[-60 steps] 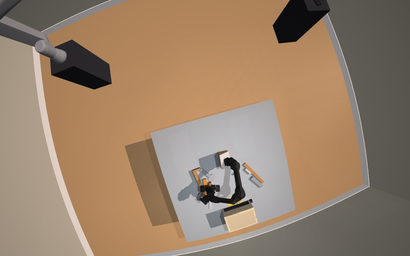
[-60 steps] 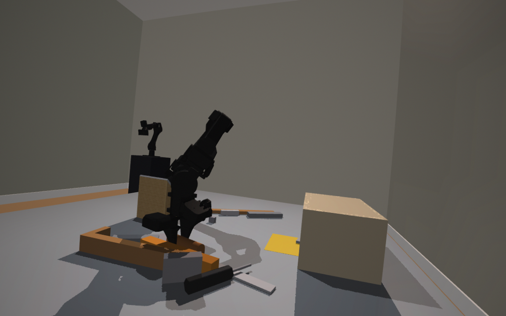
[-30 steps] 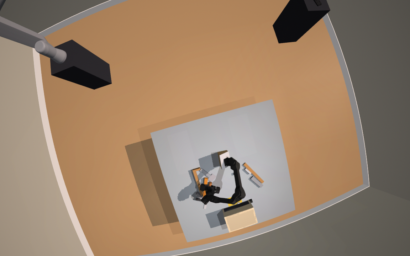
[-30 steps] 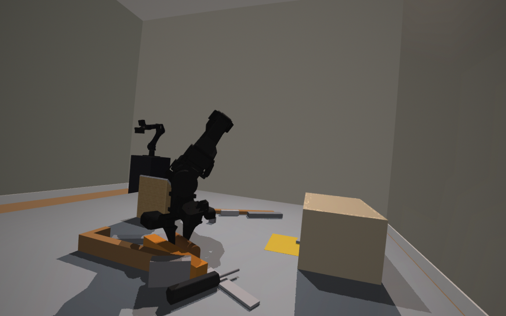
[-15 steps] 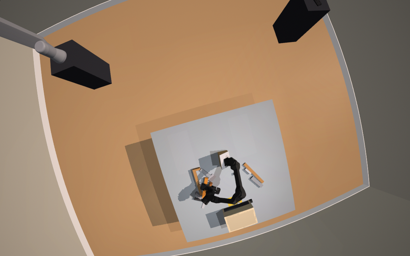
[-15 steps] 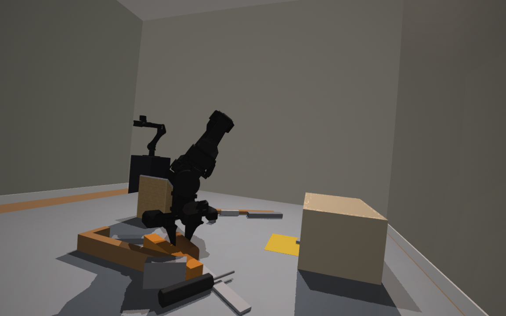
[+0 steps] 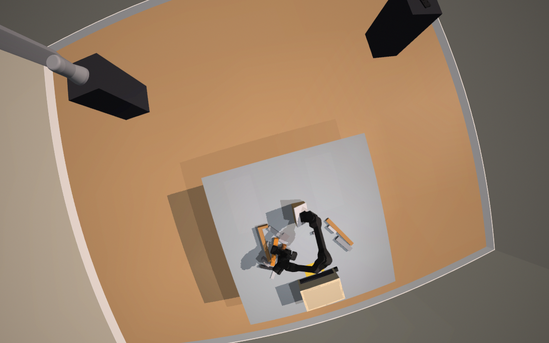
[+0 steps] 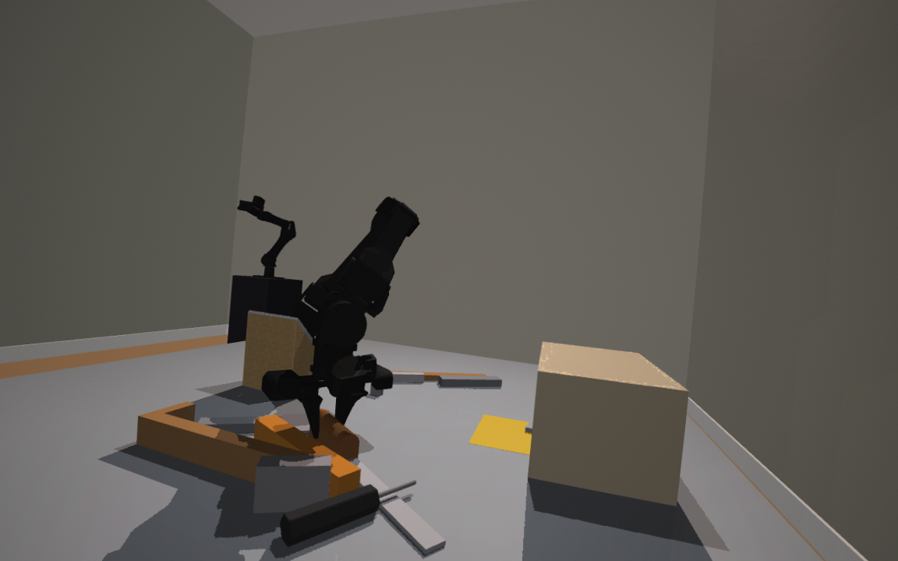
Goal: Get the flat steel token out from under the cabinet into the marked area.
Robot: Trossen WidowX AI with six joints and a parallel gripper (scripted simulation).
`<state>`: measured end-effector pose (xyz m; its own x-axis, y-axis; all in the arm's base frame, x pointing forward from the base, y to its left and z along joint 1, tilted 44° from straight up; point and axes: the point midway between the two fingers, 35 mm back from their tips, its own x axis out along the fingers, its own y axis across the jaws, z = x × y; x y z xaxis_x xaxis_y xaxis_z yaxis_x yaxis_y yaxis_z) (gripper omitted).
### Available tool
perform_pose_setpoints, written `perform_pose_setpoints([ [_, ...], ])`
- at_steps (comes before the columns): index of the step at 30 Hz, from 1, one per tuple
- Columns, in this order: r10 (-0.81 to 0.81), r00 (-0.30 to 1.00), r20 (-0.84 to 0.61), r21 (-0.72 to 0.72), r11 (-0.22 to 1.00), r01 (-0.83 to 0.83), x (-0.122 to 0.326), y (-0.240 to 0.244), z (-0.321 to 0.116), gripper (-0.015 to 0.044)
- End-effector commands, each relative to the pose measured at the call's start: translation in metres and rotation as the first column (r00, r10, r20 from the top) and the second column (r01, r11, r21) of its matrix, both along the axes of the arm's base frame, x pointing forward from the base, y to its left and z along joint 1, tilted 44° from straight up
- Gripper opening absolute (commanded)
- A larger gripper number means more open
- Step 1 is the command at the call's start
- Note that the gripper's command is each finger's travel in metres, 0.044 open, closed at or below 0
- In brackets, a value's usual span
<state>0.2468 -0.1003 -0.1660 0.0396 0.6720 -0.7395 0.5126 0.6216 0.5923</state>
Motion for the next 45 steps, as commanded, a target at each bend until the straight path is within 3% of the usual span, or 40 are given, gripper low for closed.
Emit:
perform_pose_setpoints([
  [1,-0.004,1.0,0.002,0.004,1.0,0.004,0.001,0.004,0.005,0.0],
  [45,-0.004,1.0,0.001,0.009,1.0,0.004,0.01,0.044,0.041,0.0],
])
